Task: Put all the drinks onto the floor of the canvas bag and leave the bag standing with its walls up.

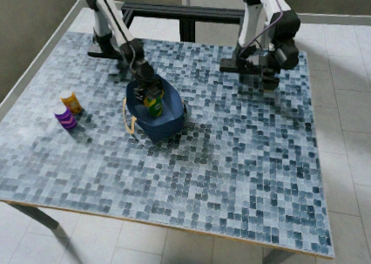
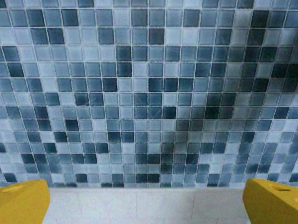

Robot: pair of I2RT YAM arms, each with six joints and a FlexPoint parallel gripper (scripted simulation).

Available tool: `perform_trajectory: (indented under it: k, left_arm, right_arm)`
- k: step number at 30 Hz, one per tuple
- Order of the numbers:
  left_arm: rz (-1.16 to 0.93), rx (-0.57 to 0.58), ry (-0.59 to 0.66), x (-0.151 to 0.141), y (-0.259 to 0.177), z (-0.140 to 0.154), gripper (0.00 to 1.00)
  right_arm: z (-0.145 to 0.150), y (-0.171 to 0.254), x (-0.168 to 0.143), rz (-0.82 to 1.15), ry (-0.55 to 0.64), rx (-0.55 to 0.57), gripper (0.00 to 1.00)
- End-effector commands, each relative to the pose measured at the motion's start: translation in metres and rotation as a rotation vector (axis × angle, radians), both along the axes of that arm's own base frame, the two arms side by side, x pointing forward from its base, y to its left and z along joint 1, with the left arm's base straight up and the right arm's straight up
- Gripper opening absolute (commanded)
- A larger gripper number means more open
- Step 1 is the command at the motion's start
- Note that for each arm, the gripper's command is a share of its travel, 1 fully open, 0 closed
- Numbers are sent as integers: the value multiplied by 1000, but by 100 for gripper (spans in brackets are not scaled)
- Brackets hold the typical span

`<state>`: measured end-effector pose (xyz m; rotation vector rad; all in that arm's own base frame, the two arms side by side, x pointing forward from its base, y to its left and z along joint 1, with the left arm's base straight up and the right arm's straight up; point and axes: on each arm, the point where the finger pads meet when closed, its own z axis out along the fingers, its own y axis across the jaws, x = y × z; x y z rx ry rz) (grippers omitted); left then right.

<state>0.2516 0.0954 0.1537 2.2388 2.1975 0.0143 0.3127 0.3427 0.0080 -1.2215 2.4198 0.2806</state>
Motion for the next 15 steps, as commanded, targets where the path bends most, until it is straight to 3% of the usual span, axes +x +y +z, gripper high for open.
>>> perform_trajectory:
  k: [1, 3, 8, 11, 15]
  left_arm:
    - [6, 11, -57, 5, 0, 12, 100]
    - [6, 12, -57, 5, 0, 12, 100]
    - [6, 12, -57, 5, 0, 12, 100]
    - [6, 12, -57, 5, 0, 12, 100]
    - [6, 12, -57, 5, 0, 12, 100]
  right_arm:
    - [34, 18, 19, 1, -85, 101, 67]
    - [0, 9, 10, 1, -39, 53, 67]
    - [21, 20, 20, 1, -86, 102, 67]
    - [-5, 11, 12, 1, -49, 63, 67]
    - [21, 20, 21, 1, -90, 106, 67]
